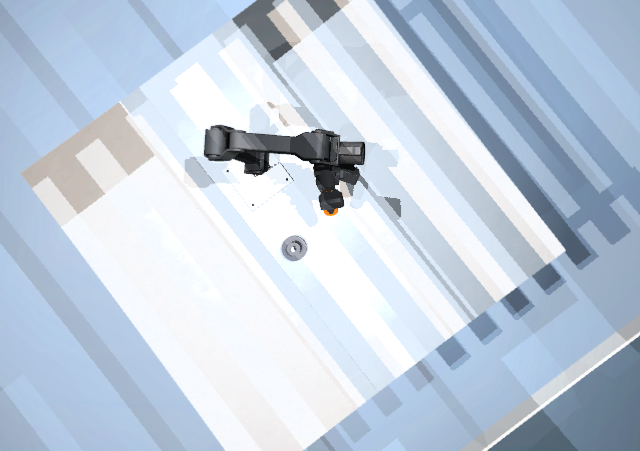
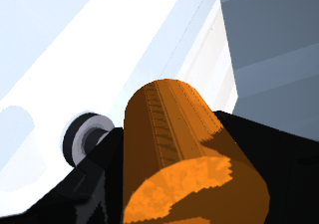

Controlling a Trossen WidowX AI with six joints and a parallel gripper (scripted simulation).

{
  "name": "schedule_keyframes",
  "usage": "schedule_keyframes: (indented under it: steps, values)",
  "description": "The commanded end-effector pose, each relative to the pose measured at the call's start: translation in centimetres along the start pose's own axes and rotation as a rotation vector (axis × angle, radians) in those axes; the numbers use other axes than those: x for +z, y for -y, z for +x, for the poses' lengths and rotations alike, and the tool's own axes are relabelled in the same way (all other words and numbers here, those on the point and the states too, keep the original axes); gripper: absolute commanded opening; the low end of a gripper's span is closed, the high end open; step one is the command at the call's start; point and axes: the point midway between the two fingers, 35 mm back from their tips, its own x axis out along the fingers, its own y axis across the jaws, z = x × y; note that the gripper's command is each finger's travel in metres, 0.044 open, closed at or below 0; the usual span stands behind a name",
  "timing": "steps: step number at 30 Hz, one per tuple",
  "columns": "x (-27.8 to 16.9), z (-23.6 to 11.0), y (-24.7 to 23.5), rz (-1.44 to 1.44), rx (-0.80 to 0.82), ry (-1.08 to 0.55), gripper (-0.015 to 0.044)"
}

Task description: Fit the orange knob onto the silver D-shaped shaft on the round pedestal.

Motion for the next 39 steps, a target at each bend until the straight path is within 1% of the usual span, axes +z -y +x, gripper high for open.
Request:
schedule_keyframes:
  steps: [1, 30, 34, 39]
  values:
    - [0.1, 0.6, -0.2, 0.008, 0.104, 0.011, 0.0000]
    - [0.2, 6.0, -3.2, 0.003, 0.837, 0.013, 0.0000]
    - [0.3, 6.5, -3.6, 0.003, 0.838, 0.013, 0.0000]
    - [0.7, 7.9, -4.8, 0.003, 0.840, 0.014, 0.0000]
